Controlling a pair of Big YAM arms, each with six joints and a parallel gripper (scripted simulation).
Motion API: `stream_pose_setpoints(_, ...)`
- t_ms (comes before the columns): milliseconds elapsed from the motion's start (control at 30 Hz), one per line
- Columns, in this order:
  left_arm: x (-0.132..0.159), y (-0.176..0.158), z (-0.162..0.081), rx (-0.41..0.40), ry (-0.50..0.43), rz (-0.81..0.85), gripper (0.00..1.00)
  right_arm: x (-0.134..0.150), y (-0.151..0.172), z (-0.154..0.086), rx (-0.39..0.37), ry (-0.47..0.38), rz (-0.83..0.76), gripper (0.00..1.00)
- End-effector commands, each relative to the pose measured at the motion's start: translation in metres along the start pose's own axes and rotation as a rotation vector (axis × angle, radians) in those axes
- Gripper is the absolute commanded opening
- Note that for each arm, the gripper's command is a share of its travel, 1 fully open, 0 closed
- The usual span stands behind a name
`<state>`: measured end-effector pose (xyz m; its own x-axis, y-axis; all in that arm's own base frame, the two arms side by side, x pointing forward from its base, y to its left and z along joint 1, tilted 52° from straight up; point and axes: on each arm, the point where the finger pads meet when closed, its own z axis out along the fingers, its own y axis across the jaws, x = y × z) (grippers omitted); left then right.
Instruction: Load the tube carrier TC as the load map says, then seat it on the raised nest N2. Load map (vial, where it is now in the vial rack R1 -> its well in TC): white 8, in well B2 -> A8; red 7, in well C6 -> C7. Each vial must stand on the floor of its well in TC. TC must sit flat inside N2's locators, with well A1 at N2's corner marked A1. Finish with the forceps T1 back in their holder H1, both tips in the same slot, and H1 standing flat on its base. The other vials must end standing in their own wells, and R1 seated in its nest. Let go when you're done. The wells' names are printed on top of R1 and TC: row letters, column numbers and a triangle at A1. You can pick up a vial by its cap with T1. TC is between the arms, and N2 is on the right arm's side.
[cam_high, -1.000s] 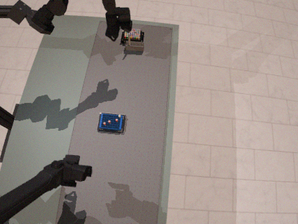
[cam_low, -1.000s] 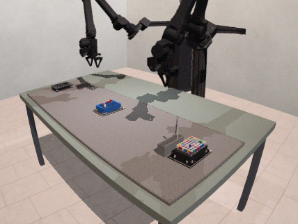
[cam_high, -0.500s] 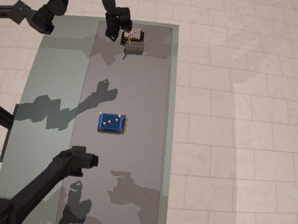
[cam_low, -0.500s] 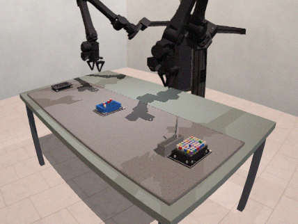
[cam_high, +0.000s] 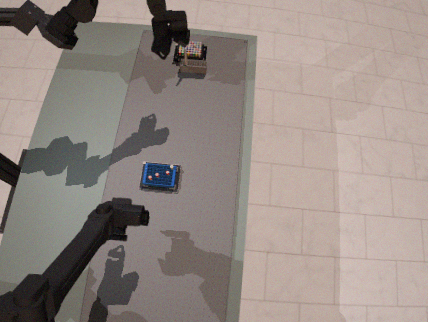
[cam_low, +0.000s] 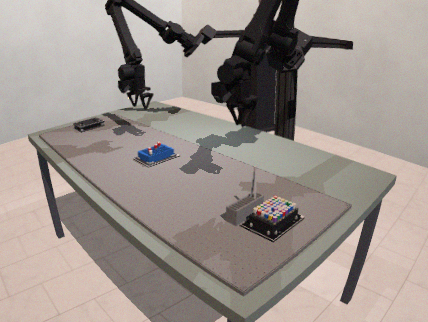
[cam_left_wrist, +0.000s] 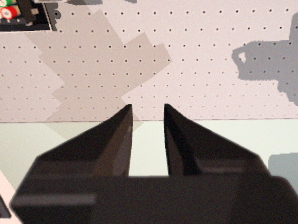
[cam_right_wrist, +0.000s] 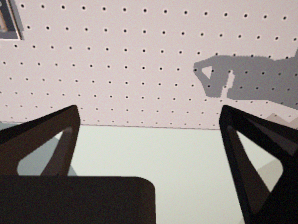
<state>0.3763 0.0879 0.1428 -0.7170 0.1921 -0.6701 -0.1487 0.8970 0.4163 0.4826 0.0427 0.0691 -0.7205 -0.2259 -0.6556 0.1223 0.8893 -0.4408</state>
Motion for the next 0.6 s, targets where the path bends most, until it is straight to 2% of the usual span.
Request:
stream_pose_setpoints(0,-0.006,0.003,-0.001,-0.006,-0.012,-0.012,0.23,-0.008,0.016,0.005,-0.006,-0.011,0.026,1.0)
stream_pose_setpoints(67,-0.006,0.003,-0.001,-0.006,-0.012,-0.012,0.23,-0.008,0.016,0.005,-0.006,-0.011,0.026,1.0)
stream_pose_setpoints(100,-0.006,0.003,-0.001,-0.006,-0.012,-0.012,0.23,-0.006,0.005,0.014,0.016,0.007,0.044,1.0)
stream_pose_setpoints(167,-0.006,0.003,-0.001,-0.006,-0.012,-0.012,0.23,-0.011,0.027,0.009,-0.006,-0.008,0.024,1.0)
stream_pose_setpoints(567,-0.006,0.003,-0.001,-0.006,-0.012,-0.012,0.23,-0.022,0.067,0.028,-0.001,0.006,0.017,1.0)
